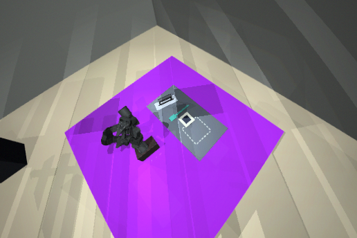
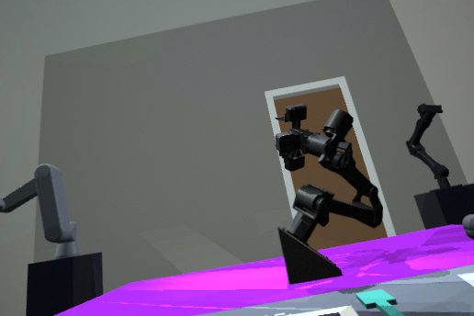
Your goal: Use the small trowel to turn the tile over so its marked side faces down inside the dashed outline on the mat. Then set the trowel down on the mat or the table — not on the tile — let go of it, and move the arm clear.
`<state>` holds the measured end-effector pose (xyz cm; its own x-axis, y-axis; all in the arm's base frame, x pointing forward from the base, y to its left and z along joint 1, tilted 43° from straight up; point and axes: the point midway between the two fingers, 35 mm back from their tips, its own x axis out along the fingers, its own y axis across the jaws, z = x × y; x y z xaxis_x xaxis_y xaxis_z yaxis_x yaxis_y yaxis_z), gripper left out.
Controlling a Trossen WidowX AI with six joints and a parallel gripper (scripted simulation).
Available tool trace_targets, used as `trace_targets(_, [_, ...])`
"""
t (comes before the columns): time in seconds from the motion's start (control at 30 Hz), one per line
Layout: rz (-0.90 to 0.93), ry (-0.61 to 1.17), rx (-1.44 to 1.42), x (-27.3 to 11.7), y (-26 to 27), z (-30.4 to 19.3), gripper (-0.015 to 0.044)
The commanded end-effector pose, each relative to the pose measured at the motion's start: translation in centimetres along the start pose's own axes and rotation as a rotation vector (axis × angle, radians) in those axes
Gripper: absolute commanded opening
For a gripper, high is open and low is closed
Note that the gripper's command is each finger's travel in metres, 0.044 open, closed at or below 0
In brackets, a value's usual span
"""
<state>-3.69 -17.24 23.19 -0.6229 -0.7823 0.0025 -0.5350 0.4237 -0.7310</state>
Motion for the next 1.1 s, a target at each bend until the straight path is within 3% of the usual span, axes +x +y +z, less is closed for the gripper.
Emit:
trace_targets(0.0, [0.0, 0.0, 0.0, 0.0, 0.0, 0.0, 0.0374])
trace_targets(0.33, [0.0, 0.0, 0.0, 0.0, 0.0, 0.0, 0.0111])
trace_targets(0.67, [0.0, 0.0, 0.0, 0.0, 0.0, 0.0, 0.01])
trace_targets(0.8, [0.0, 0.0, 0.0, 0.0, 0.0, 0.0, 0.0])
trace_targets(1.07, [0.0, 0.0, 0.0, 0.0, 0.0, 0.0, 0.0])
